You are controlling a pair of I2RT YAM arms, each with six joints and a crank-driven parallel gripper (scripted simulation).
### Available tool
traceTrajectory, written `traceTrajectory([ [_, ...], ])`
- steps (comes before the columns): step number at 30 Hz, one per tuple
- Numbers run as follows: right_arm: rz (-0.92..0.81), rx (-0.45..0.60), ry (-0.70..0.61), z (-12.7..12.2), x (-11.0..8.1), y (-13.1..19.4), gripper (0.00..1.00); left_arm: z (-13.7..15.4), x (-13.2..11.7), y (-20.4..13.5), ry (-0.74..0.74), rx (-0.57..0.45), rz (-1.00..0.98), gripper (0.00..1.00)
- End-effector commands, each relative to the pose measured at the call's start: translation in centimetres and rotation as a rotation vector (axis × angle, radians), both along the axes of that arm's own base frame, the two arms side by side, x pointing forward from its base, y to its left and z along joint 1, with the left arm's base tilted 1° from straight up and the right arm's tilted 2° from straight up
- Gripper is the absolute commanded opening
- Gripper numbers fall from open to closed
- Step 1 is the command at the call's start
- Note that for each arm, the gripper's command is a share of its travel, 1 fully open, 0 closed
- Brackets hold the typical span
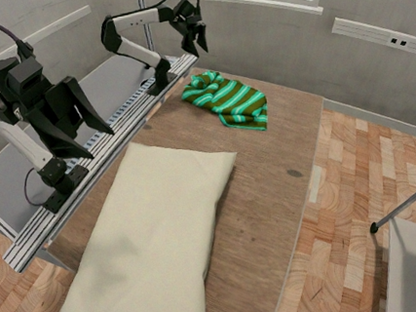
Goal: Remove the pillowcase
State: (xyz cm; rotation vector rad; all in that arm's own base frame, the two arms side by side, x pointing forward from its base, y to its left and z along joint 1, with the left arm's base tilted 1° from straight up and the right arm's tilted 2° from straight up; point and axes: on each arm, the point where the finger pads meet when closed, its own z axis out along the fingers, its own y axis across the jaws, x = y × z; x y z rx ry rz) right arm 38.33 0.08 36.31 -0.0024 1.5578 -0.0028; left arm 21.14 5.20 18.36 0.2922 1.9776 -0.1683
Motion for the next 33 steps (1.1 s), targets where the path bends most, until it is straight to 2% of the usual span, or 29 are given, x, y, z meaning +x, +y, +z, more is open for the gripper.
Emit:
traceTrajectory([
  [1,-0.008,-0.009,-0.041,1.5,0.1,-0.2,0.63,1.2,-0.1,0.2,-0.006,0.004,0.003,0.63],
  [14,-0.008,-0.009,-0.041,1.5,0.1,-0.2,0.63,2.0,-0.1,0.2,0.000,0.002,0.000,0.63],
  [23,-0.007,0.005,-0.025,1.4,-0.1,-0.3,0.63,6.3,4.5,1.2,-0.069,0.125,0.058,0.63],
  [25,-0.007,0.005,-0.025,1.4,-0.1,-0.3,0.63,6.3,4.5,1.2,-0.069,0.125,0.058,0.63],
  [26,0.005,0.004,-0.011,0.7,-0.1,0.1,0.63,5.3,4.9,0.9,-0.050,0.114,0.058,0.63],
  [27,0.010,0.011,-0.024,1.4,-0.2,0.3,0.63,7.1,5.6,0.9,-0.088,0.135,0.064,0.63],
  [28,0.009,0.009,-0.024,1.5,-0.2,0.2,0.63,7.7,6.1,0.6,-0.102,0.138,0.065,0.63],
  [29,0.004,0.011,-0.043,2.1,-0.2,0.2,0.63,5.7,5.4,0.1,-0.050,0.115,0.037,0.63],
  [30,0.003,0.009,-0.042,2.0,-0.2,0.1,0.63,7.2,5.9,-0.1,-0.089,0.134,0.020,0.63],
  [33,0.005,0.012,-0.030,1.8,-0.3,0.1,0.63,9.2,7.5,-0.1,-0.144,0.147,0.059,0.63],
])
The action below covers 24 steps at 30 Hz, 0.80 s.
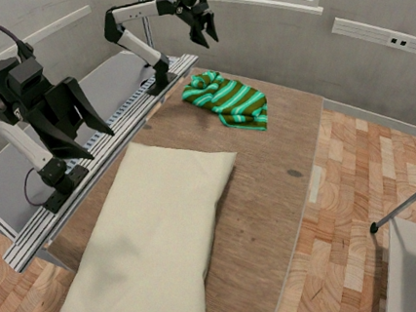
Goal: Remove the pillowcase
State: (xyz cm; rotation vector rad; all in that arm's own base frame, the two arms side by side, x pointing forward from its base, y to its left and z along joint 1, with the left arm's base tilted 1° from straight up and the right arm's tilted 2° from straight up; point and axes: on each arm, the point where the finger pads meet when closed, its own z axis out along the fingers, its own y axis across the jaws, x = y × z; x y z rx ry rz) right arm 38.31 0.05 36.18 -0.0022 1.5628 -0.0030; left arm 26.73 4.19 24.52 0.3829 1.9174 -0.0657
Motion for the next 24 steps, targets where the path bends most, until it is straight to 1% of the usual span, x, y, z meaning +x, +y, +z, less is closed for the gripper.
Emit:
traceTrajectory([
  [1,0.005,0.010,-0.034,1.9,-0.3,0.1,0.63,3.7,2.5,0.9,-0.097,0.034,0.095,0.63],
  [2,0.002,0.013,-0.051,2.3,-0.3,0.0,0.63,4.2,3.2,0.9,-0.110,0.028,0.116,0.63],
  [4,-0.001,0.013,-0.044,2.2,-0.3,-0.1,0.63,5.4,4.2,0.5,-0.144,0.017,0.137,0.63],
  [5,-0.005,0.013,-0.046,2.2,-0.3,-0.2,0.63,3.8,3.7,0.2,-0.099,0.014,0.113,0.63],
  [7,-0.006,0.013,-0.033,1.7,-0.3,-0.3,0.63,5.3,4.5,-0.2,-0.138,0.016,0.110,0.63],
  [9,-0.006,0.013,-0.033,1.7,-0.3,-0.3,0.63,5.3,4.5,-0.2,-0.138,0.016,0.110,0.63],
  [10,0.004,0.008,-0.014,0.8,-0.2,0.1,0.63,6.3,5.0,-0.3,-0.171,0.014,0.124,0.63],
  [11,0.010,0.014,-0.021,1.3,-0.4,0.2,0.63,7.0,5.6,-0.3,-0.195,0.003,0.146,0.63],
  [14,0.003,0.015,-0.034,1.6,-0.5,0.0,0.63,8.7,7.3,-0.7,-0.250,-0.040,0.206,0.63],
  [22,0.002,0.015,-0.011,0.9,-0.2,-0.1,0.63,12.8,11.1,-2.6,-0.399,-0.187,0.324,0.63],
  [24,-0.001,0.015,-0.020,1.2,-0.2,-0.2,0.63,13.4,11.7,-3.0,-0.421,-0.222,0.347,0.63],
])
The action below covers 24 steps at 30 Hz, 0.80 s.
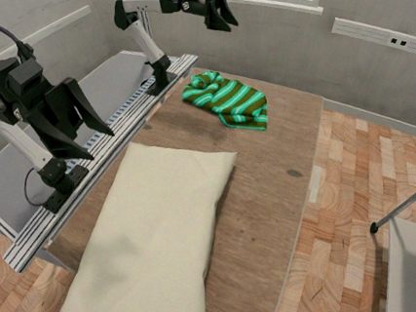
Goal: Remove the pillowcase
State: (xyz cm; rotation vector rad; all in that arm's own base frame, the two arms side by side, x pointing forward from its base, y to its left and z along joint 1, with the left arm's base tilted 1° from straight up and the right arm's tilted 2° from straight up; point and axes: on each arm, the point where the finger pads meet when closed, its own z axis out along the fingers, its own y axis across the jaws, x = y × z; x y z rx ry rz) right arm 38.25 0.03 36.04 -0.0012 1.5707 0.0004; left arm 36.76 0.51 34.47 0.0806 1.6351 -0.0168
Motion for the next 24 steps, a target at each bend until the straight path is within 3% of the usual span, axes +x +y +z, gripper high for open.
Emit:
traceTrajectory([
  [1,-0.003,0.012,-0.028,1.4,-0.2,-0.2,0.63,3.5,1.7,0.7,-0.121,-0.075,0.136,0.63],
  [4,-0.018,0.013,-0.041,1.7,-0.1,-0.5,0.63,3.7,2.0,0.1,-0.125,-0.081,0.124,0.63],
  [7,-0.013,0.011,-0.040,1.7,0.0,-0.3,0.63,1.6,2.0,-0.6,-0.062,-0.033,0.074,0.63],
  [11,-0.014,0.012,-0.039,1.6,0.0,-0.3,0.63,2.5,1.6,-0.1,-0.076,-0.023,0.078,0.63],
  [12,-0.014,0.012,-0.037,1.6,0.0,-0.3,0.63,3.8,1.0,0.1,-0.115,-0.025,0.083,0.63],
  [14,-0.014,0.012,-0.037,1.6,0.0,-0.3,0.63,2.5,1.4,0.0,-0.084,-0.024,0.082,0.63],
  [24,-0.015,0.012,-0.033,1.5,0.1,-0.3,0.63,2.7,1.4,-0.1,-0.090,-0.043,0.071,0.63],
])
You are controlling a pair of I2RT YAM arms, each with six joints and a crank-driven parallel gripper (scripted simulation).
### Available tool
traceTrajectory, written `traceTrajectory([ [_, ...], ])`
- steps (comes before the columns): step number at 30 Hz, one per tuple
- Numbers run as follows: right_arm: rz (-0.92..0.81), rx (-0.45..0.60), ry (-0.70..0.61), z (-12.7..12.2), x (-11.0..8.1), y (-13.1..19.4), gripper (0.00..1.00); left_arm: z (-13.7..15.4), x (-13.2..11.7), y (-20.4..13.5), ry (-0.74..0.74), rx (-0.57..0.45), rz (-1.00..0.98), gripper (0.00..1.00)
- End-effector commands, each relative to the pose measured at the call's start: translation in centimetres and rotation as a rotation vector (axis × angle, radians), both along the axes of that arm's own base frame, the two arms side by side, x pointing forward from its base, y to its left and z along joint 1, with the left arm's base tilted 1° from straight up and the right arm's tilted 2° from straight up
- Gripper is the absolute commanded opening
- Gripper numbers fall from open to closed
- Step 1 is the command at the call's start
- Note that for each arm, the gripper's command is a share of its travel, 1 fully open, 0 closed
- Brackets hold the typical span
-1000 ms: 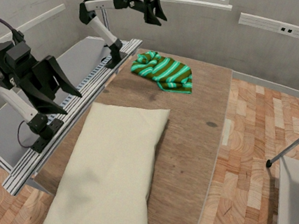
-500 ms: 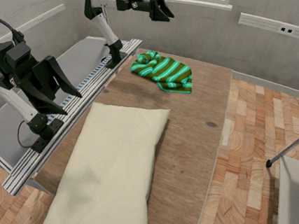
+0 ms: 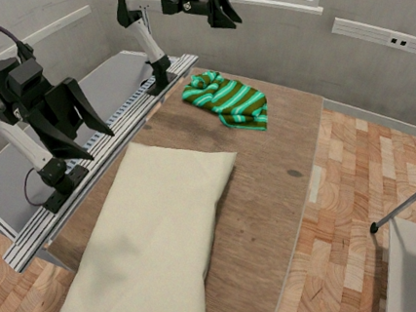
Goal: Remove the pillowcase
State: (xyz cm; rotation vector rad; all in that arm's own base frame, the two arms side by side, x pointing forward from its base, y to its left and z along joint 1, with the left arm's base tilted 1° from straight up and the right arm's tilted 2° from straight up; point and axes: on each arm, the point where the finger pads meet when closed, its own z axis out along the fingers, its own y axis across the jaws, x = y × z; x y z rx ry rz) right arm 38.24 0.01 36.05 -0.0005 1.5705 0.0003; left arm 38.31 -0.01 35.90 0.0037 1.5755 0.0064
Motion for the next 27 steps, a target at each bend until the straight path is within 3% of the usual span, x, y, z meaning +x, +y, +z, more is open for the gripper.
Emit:
traceTrajectory([
  [1,-0.015,0.012,-0.032,1.46,0.09,-0.32,0.63,1.19,-0.27,0.13,-0.027,-0.009,0.001,0.63],
  [27,-0.016,0.012,-0.023,1.25,0.21,-0.36,0.63,1.26,-0.37,0.01,-0.031,-0.013,-0.003,0.63],
])
